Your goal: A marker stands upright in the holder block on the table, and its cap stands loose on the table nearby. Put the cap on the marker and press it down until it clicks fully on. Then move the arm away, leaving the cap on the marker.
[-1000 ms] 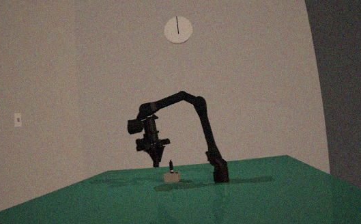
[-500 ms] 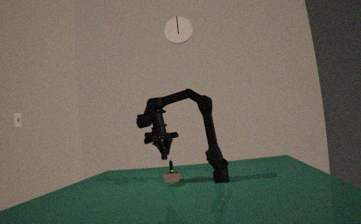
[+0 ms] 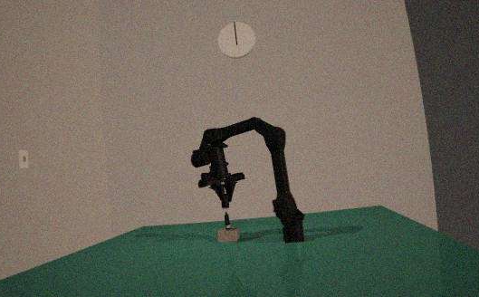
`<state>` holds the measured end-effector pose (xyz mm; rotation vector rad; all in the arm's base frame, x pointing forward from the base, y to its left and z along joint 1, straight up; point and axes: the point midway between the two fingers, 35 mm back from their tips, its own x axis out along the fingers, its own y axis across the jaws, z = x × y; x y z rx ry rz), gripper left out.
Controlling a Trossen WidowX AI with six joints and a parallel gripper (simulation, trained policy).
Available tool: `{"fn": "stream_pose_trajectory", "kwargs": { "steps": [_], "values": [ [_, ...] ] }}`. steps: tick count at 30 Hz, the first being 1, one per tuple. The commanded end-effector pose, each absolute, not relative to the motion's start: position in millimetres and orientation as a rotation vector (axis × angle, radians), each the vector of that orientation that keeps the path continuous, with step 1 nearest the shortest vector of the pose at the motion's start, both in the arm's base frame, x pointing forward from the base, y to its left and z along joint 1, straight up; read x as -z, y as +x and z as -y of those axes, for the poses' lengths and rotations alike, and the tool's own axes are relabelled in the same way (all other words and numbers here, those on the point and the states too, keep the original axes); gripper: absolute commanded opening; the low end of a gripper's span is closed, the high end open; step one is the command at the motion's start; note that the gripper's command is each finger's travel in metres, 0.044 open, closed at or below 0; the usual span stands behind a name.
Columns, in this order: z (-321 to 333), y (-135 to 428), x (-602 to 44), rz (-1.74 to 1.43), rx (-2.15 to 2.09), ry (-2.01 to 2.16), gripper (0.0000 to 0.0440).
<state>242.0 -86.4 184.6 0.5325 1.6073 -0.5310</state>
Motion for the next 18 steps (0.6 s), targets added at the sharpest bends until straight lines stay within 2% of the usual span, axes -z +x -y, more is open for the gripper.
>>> {"fn": "stream_pose_trajectory", "kwargs": {
  "steps": [1, 18],
  "values": [
    [89.7, 240.8, -181.4, -1.609, 0.534, 0.543, 0.0000],
    [94.4, 240.6, -149.3, -1.638, 0.543, 0.590, 0.0000]
  ]
}}
